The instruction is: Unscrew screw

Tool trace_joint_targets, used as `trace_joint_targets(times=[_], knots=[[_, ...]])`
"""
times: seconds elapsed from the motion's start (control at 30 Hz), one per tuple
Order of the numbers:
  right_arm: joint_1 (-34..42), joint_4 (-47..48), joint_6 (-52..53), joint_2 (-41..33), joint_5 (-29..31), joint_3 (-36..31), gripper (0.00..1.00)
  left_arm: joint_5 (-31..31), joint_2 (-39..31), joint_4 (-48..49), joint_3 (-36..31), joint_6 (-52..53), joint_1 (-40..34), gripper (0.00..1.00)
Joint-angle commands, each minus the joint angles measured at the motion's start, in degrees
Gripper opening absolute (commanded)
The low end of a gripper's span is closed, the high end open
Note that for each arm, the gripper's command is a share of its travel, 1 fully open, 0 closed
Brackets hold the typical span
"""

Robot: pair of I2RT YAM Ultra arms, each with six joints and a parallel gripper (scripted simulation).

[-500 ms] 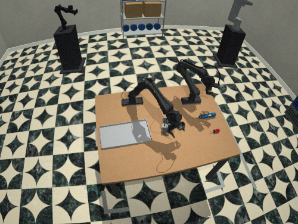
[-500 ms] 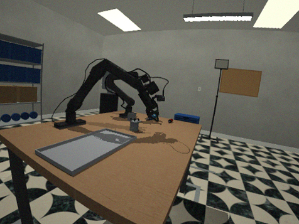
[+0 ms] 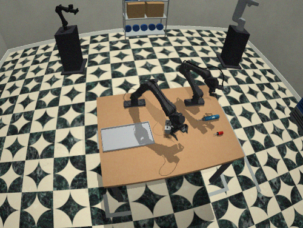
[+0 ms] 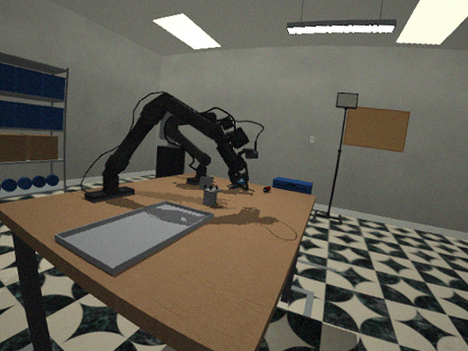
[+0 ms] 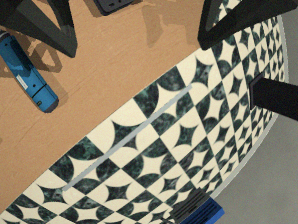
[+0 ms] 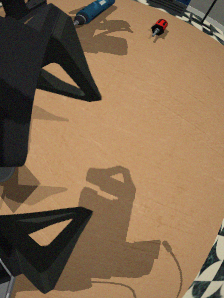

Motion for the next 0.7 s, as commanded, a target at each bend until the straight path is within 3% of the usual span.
trace_joint_targets(times=[0.0, 0.03, 0.07, 0.6, 0.63, 0.67], knots=[[0.0, -0.3, 0.0, -0.8, 0.0, 0.6, 1.0, -0.4, -0.3, -0.4, 0.3, -0.1, 0.0, 1.0], [0.0, -0.3, 0.0, -0.8, 0.0, 0.6, 1.0, -0.4, -0.3, -0.4, 0.3, -0.1, 0.0, 1.0], [0.0, 0.3, 0.0, -0.6, 0.0, 0.4, 1.0, 0.0, 0.0, 0.1, 0.2, 0.0, 0.0, 0.82], [0.0, 0.3, 0.0, -0.7, 0.0, 0.4, 1.0, 0.0, 0.0, 0.1, 0.2, 0.0, 0.0, 0.82], [0.0, 0.3, 0.0, -0.7, 0.0, 0.4, 1.0, 0.0, 0.0, 0.1, 0.2, 0.0, 0.0, 0.65], [0.0, 0.3, 0.0, -0.7, 0.0, 0.4, 1.0, 0.0, 0.0, 0.1, 0.2, 0.0, 0.0, 0.65]])
